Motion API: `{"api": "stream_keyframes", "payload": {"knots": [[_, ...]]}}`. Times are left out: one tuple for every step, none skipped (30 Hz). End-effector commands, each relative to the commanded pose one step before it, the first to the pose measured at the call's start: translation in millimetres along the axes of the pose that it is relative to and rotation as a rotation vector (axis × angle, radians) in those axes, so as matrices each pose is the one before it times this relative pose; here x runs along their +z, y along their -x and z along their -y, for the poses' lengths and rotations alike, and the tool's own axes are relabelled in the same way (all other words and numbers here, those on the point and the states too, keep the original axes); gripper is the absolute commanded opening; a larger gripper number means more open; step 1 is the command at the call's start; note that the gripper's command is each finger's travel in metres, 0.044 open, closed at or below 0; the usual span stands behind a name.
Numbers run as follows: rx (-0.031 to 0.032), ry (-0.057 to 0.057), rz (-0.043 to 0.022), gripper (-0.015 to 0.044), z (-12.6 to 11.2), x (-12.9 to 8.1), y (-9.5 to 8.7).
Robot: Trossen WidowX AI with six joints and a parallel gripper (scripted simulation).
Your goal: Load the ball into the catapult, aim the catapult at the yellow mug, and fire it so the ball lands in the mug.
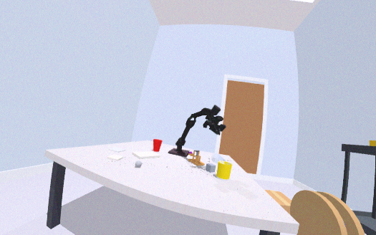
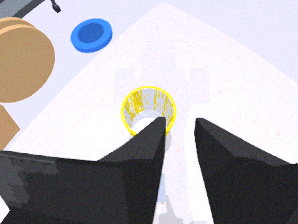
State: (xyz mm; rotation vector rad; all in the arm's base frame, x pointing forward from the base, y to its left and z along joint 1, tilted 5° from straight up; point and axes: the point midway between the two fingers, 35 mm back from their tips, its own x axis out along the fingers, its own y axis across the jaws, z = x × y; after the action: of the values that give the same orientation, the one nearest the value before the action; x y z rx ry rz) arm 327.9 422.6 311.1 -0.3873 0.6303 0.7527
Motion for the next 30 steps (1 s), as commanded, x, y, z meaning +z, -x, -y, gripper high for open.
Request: {"api": "stream_keyframes", "payload": {"knots": [[0.00282,0.0015,-0.0009,0.0,-0.35,-0.06,0.08],[0.0,0.0,0.0,0.0,0.0,0.0,0.0],[0.0,0.0,0.0,0.0,0.0,0.0,0.0],[0.0,0.0,0.0,0.0,0.0,0.0,0.0],[0.0,0.0,0.0,0.0,0.0,0.0,0.0],[0.0,0.0,0.0,0.0,0.0,0.0,0.0],[0.0,0.0,0.0,0.0,0.0,0.0,0.0],[0.0,0.0,0.0,0.0,0.0,0.0,0.0],[0.0,0.0,0.0,0.0,0.0,0.0,0.0],[0.0,0.0,0.0,0.0,0.0,0.0,0.0],[0.0,0.0034,-0.00326,0.0,-0.73,-0.95,-0.12],[0.00001,0.0102,-0.00977,0.0,-2.17,-2.84,-0.35],[0.00005,0.0172,-0.01623,0.0,-3.63,-4.72,-0.56],[0.00011,0.0211,-0.01962,0.0,-4.43,-5.7,-0.66],[0.00017,0.0214,-0.01952,0.0,-4.47,-5.65,-0.65],[0.00022,0.0217,-0.01942,0.0,-4.5,-5.59,-0.64],[0.00026,0.022,-0.01932,0.0,-4.54,-5.54,-0.63],[0.0003,0.0223,-0.01921,0.0,-4.57,-5.49,-0.62],[0.00033,0.0226,-0.01911,0.0,-4.6,-5.43,-0.62],[0.00036,0.0228,-0.019,0.0,-4.63,-5.38,-0.61],[0.00038,0.0231,-0.01889,0.0,-4.66,-5.32,-0.6],[0.0004,0.0234,-0.01879,0.0,-4.68,-5.26,-0.6],[0.00041,0.0236,-0.01868,0.0,-4.71,-5.2,-0.6],[0.00042,0.0239,-0.01858,0.0,-4.73,-5.14,-0.59],[0.00042,0.0241,-0.01847,0.0,-4.76,-5.08,-0.59],[0.00042,0.0244,-0.01836,0.0,-4.78,-5.02,-0.59],[0.00041,0.0246,-0.01826,0.0,-4.8,-4.96,-0.59],[0.0004,0.0249,-0.01816,0.0,-4.82,-4.9,-0.59],[0.00038,0.0251,-0.01805,0.0,-4.83,-4.84,-0.59],[0.00036,0.0253,-0.01795,0.0,-4.85,-4.77,-0.59]]}}
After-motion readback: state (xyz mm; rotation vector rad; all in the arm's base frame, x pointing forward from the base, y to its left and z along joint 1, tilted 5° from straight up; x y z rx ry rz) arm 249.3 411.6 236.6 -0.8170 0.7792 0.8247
